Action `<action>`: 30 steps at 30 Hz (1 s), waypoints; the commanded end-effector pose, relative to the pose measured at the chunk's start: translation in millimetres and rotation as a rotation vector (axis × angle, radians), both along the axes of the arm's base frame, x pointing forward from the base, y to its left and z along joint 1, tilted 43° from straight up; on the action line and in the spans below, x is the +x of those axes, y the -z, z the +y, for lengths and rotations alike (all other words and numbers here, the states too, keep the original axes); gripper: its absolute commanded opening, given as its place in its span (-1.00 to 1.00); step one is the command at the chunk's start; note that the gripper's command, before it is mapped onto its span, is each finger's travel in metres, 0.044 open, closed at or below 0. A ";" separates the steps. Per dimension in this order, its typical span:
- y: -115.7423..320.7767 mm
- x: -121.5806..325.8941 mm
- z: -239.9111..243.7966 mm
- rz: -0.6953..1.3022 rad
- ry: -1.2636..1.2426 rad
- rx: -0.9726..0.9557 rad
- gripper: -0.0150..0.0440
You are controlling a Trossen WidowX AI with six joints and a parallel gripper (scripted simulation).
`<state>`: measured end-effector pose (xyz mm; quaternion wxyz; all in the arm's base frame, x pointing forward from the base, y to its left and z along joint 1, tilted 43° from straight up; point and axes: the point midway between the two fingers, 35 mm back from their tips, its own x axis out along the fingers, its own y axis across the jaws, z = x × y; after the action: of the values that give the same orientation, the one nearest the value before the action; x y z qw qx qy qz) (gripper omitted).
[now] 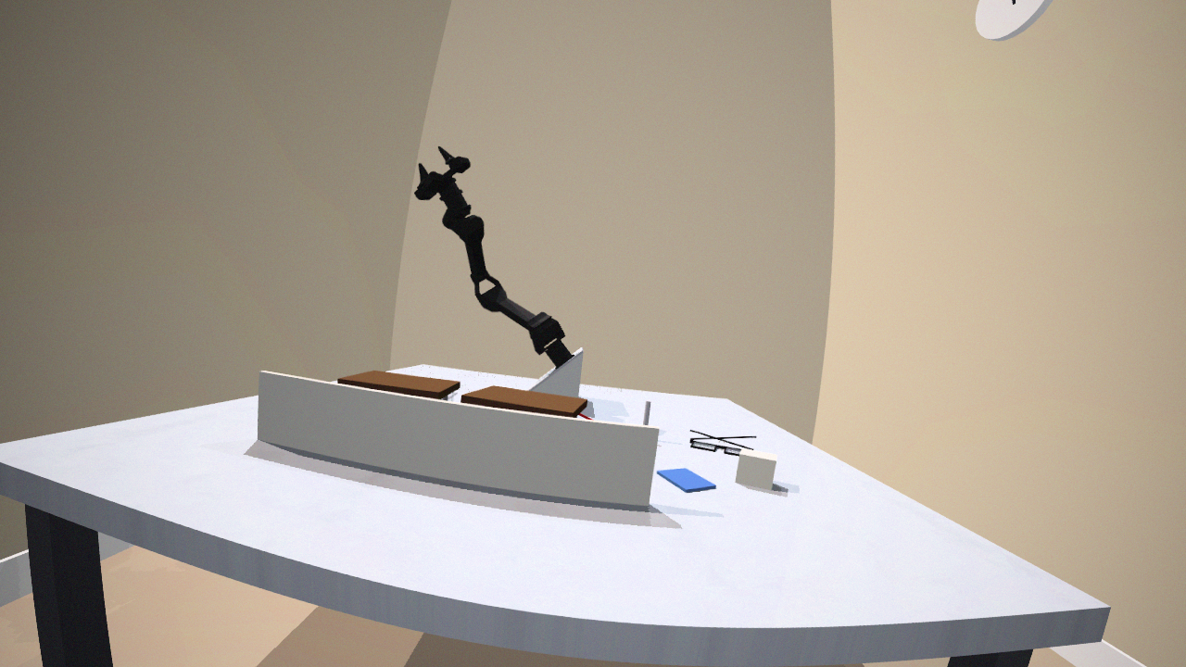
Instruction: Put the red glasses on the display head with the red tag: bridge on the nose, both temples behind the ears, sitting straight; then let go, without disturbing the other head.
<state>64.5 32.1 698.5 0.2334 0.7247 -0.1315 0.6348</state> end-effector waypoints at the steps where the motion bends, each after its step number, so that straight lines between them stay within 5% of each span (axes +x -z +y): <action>1: 0.0 0.0 0.0 0.000 0.000 0.000 0.95; 8: 0.0 0.0 0.0 0.000 0.000 0.000 1.00; 17: 34.5 102.8 19.9 0.257 0.168 -0.054 0.20; 30: 146.7 259.0 46.9 0.731 0.549 -0.351 0.19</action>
<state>280.5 71.8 594.2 0.4808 0.7948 -0.1397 0.3429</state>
